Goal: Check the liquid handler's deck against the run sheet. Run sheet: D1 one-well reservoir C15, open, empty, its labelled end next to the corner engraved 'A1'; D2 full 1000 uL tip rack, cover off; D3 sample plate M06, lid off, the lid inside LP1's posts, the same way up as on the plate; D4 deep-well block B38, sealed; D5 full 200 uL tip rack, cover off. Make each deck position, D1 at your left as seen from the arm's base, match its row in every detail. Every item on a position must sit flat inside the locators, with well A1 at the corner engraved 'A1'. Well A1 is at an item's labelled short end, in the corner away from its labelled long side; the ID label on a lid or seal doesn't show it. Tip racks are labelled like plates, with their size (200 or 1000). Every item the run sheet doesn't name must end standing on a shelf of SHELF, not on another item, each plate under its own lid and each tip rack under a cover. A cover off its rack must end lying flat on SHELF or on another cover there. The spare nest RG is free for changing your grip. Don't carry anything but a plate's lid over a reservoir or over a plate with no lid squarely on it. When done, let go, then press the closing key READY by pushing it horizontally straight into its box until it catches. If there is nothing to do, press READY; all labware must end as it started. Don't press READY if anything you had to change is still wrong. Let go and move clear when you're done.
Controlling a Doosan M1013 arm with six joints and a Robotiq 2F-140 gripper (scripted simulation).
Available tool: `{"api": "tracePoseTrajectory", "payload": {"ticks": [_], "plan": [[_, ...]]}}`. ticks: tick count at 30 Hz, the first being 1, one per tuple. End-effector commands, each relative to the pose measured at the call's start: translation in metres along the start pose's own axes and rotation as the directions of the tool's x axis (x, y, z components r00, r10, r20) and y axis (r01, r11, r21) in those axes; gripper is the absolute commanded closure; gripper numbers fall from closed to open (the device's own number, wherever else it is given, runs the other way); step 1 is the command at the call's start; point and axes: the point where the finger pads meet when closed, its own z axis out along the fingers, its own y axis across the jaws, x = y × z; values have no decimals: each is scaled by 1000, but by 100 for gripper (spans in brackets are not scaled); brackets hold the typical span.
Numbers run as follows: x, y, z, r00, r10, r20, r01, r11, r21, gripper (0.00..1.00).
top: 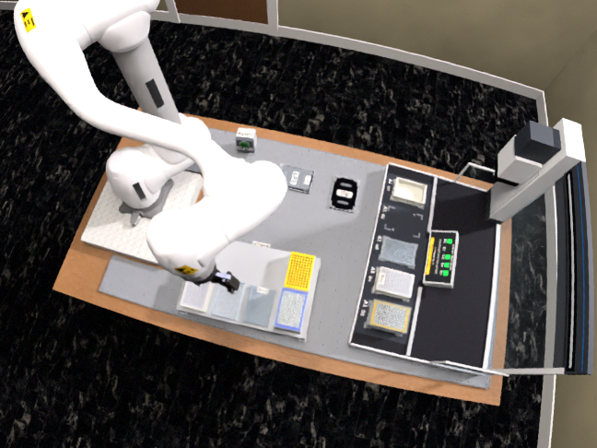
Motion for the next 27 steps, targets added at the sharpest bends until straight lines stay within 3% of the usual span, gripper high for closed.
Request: {"api": "tracePoseTrajectory", "payload": {"ticks": [1,12,27], "plan": [[1,0,-1,1000,0,0,0,1000,1,33],[0,0,8,1000,0,0,0,1000,1,33],[0,0,33,1000,0,0,0,1000,1,33]]}}
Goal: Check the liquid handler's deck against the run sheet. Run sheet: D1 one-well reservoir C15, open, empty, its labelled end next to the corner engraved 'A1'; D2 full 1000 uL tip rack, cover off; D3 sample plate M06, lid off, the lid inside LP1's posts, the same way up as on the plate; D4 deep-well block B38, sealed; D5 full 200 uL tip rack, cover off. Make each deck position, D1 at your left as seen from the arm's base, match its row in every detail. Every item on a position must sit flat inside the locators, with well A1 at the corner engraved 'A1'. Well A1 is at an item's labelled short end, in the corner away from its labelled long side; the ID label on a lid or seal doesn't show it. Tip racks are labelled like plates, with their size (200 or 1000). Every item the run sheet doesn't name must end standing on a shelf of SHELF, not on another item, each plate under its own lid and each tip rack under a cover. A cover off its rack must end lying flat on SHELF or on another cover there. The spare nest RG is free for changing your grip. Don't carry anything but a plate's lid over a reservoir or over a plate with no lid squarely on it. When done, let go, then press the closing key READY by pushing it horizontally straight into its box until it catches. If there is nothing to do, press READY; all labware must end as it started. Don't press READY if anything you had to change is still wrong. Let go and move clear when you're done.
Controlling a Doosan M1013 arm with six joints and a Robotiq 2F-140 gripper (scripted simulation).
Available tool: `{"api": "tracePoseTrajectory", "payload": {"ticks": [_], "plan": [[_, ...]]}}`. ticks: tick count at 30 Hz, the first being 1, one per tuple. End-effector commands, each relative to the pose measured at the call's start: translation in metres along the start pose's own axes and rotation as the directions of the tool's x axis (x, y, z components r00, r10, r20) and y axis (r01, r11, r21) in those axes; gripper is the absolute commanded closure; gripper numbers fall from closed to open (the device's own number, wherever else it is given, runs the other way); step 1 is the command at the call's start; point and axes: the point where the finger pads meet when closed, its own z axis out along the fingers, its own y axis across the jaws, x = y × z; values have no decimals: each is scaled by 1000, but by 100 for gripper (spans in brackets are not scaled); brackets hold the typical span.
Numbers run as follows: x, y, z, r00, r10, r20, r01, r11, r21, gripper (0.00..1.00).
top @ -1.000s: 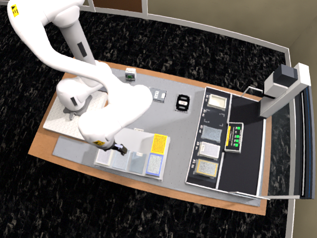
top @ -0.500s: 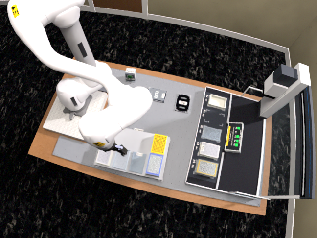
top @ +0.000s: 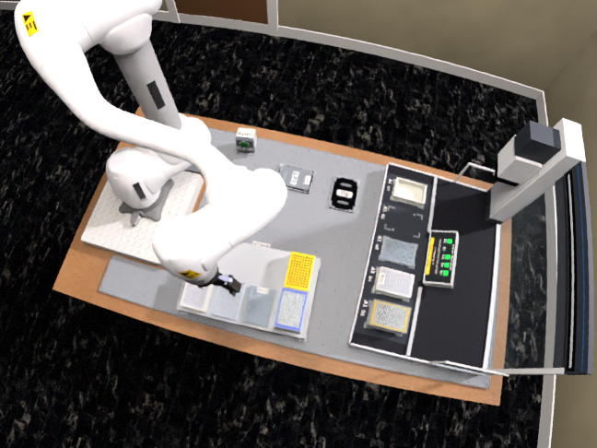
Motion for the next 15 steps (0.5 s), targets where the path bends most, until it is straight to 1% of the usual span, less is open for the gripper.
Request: {"api": "tracePoseTrajectory", "payload": {"ticks": [1,15], "plan": [[0,0,3,1000,0,0,0,1000,1,33],[0,0,25,1000,0,0,0,1000,1,33]]}}
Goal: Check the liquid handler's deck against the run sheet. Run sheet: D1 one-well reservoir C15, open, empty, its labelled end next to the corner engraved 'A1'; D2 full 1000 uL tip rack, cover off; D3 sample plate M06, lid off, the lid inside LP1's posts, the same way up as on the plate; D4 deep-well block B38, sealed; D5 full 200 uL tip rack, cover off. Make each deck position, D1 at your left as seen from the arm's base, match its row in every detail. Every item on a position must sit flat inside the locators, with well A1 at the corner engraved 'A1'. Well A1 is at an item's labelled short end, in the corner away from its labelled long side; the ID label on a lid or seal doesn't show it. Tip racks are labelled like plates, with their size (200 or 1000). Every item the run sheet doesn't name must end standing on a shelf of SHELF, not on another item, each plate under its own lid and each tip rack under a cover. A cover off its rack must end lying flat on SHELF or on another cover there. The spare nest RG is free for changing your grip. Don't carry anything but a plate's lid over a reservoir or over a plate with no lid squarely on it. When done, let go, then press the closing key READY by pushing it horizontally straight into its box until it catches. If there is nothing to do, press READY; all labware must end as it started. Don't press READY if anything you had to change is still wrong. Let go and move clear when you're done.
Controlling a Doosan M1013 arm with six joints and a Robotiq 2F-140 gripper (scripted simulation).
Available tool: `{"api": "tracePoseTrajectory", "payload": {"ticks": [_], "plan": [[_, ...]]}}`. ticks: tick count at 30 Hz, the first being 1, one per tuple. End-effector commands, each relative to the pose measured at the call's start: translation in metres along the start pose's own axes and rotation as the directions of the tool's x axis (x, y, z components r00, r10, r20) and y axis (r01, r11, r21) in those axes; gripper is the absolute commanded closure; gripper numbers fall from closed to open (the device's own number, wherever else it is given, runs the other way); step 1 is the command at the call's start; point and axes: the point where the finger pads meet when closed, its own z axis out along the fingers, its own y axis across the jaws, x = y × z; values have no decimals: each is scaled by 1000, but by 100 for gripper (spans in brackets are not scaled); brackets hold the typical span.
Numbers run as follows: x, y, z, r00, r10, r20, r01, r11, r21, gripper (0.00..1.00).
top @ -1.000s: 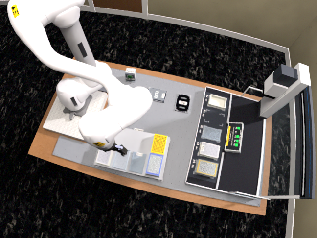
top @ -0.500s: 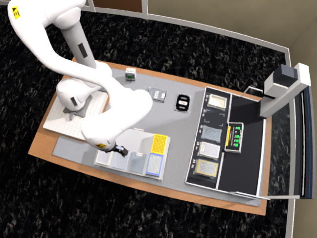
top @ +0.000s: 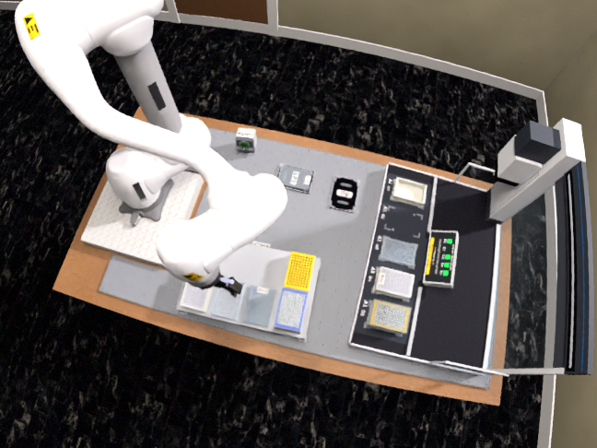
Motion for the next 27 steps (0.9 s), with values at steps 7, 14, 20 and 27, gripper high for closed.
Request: {"api": "tracePoseTrajectory", "payload": {"ticks": [7,14,20,27], "plan": [[0,0,11,1000,0,0,0,1000,1,33],[0,0,23,1000,0,0,0,1000,1,33],[0,0,31,1000,0,0,0,1000,1,33],[0,0,41,1000,0,0,0,1000,1,33]]}}
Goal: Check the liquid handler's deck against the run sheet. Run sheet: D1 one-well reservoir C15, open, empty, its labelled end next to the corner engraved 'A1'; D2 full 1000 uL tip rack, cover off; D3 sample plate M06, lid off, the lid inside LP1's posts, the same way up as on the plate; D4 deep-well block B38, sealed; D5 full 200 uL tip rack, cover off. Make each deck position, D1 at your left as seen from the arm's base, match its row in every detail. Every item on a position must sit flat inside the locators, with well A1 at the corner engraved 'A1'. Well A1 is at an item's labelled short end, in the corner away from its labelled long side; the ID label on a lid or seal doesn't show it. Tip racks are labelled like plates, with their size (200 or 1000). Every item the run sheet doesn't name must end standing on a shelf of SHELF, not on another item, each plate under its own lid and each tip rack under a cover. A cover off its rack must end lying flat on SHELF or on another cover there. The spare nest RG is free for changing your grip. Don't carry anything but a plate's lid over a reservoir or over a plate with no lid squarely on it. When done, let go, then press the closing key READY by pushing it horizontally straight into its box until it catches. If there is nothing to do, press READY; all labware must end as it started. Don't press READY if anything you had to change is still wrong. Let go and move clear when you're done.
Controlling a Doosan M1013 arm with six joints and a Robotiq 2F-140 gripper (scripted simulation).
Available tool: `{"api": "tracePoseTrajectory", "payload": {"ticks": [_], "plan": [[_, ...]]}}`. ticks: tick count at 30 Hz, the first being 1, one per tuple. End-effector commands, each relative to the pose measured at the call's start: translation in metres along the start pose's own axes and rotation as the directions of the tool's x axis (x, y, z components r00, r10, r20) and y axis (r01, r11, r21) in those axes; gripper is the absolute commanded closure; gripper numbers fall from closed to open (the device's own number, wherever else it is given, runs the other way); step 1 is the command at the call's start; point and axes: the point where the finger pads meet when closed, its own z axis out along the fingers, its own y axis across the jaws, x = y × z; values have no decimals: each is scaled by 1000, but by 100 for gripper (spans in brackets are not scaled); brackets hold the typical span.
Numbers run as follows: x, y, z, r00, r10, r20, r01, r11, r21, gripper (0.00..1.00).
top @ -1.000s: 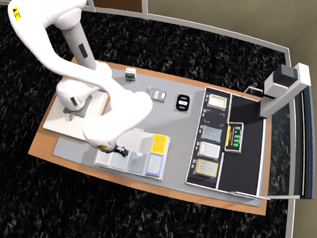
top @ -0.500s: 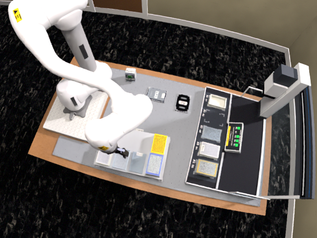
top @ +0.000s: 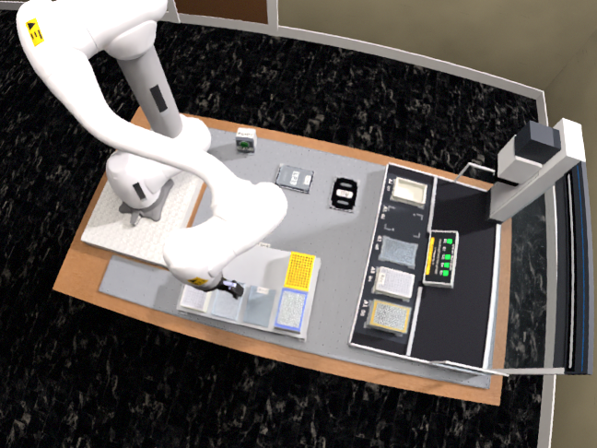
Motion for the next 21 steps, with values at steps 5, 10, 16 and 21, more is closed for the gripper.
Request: {"api": "tracePoseTrajectory", "payload": {"ticks": [5,10,16,21], "plan": [[0,0,11,1000,0,0,0,1000,1,33],[0,0,18,1000,0,0,0,1000,1,33],[0,0,26,1000,0,0,0,1000,1,33],[0,0,35,1000,0,0,0,1000,1,33]]}}
